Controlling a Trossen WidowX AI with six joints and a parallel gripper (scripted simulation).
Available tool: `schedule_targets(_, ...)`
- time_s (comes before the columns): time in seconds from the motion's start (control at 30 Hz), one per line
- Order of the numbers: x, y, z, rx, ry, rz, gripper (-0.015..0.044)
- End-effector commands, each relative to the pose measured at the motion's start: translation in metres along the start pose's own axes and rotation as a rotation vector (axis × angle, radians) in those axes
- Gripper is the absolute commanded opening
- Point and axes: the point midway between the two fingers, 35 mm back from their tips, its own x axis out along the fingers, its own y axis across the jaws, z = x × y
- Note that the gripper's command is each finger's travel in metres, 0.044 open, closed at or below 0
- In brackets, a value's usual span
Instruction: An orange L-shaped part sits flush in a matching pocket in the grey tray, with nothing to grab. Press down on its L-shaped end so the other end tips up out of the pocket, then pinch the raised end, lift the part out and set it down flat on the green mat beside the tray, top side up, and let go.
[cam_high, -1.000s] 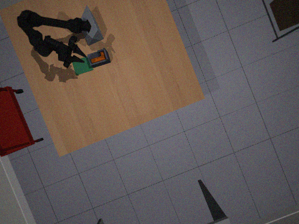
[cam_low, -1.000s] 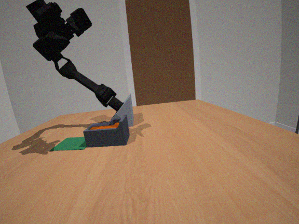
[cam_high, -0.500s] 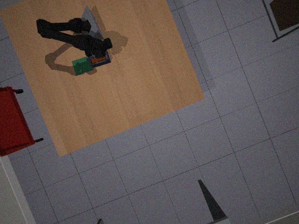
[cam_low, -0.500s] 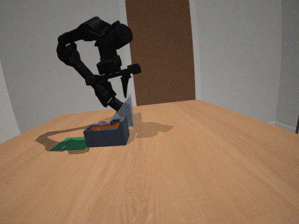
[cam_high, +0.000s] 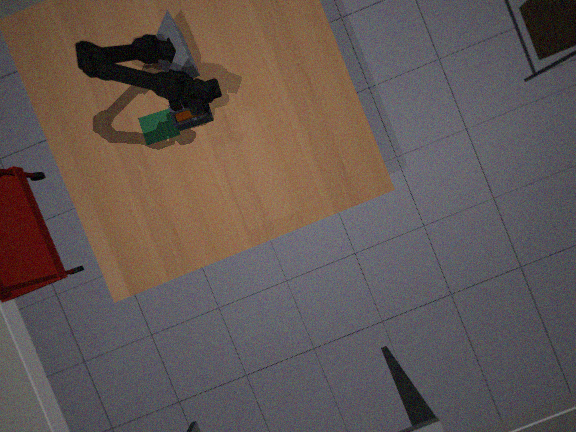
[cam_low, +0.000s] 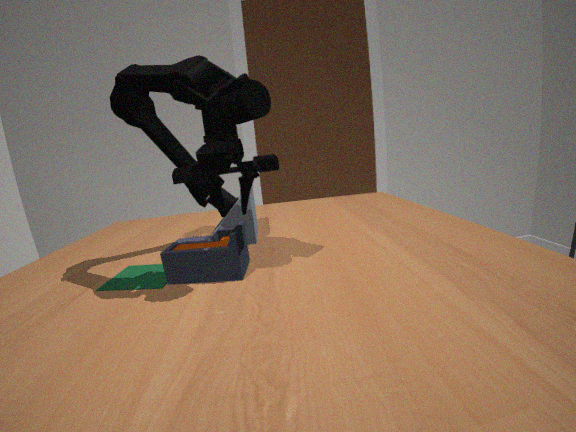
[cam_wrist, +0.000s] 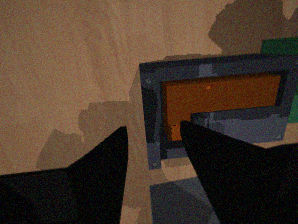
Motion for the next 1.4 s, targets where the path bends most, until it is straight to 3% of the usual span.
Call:
schedule_targets(0.0,0.041,-0.004,-0.006,-0.011,0.015,-0.023,0.0180)
schedule_targets(1.37,0.080,-0.006,-0.007,-0.010,0.015,-0.024,0.0180)
